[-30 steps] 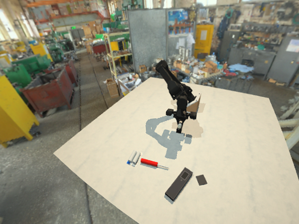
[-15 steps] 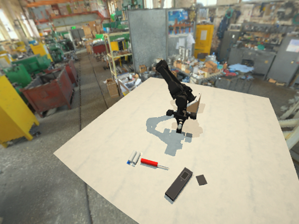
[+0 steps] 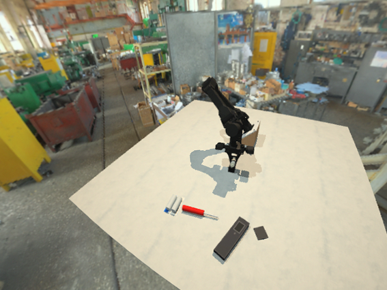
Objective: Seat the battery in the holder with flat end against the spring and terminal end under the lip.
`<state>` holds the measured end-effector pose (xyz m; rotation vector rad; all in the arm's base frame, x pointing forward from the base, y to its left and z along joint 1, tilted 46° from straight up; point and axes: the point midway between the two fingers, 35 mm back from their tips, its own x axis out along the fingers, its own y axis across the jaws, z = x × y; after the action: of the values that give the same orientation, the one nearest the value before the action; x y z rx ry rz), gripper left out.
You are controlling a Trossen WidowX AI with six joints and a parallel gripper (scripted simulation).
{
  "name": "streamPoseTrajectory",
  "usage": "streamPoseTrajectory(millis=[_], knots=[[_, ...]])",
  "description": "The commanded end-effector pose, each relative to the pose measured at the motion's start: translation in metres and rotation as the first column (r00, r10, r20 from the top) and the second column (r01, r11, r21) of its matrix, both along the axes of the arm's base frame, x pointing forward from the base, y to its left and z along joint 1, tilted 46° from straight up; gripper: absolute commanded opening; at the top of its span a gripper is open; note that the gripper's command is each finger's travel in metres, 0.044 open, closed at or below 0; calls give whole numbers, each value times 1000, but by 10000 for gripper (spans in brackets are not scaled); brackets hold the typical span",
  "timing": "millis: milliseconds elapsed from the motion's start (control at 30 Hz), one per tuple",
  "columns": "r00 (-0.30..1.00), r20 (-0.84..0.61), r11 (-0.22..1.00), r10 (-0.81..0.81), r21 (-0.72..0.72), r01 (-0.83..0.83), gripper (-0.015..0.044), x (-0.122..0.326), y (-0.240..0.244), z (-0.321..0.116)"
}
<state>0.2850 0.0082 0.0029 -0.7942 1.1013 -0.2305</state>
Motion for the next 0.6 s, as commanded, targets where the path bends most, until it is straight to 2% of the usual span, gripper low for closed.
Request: streamPoseTrajectory(millis=[0, 567], knots=[[1000, 11, 1000, 18, 6, -19, 71, -2, -1, -1], [996, 56, 998, 65, 13, -66, 71, -7, -6, -1]])
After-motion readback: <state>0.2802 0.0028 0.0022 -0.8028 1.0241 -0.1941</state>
